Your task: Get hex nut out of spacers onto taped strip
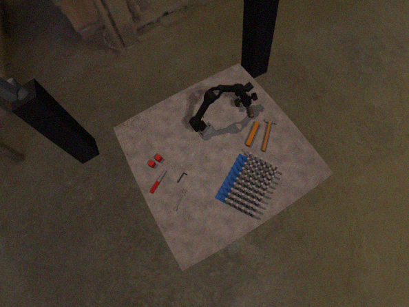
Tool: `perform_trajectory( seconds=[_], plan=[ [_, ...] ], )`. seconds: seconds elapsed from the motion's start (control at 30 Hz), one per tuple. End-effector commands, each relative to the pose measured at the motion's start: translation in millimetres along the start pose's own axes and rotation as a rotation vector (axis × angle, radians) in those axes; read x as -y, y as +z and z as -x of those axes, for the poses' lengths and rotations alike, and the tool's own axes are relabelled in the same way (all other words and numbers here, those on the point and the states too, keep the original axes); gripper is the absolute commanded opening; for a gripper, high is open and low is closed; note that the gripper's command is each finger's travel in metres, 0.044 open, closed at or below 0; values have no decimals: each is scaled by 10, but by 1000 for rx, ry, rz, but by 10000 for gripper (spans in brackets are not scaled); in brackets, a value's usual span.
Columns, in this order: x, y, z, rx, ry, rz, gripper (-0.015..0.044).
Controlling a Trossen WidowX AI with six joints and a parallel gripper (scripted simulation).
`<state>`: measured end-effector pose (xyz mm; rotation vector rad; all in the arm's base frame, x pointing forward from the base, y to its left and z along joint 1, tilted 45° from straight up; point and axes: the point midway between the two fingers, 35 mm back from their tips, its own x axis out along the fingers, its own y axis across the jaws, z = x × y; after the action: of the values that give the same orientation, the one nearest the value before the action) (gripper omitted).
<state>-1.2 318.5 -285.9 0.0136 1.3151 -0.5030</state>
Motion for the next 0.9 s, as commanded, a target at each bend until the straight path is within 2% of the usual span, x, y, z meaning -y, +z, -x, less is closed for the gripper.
perform_trajectory(
  seconds=[0.0, 0.87],
  plan=[
    [33, 2, -68, -1, 1, -3, 0],
    [98, 8, -175, 7, 48, 5, 0]
  ],
)
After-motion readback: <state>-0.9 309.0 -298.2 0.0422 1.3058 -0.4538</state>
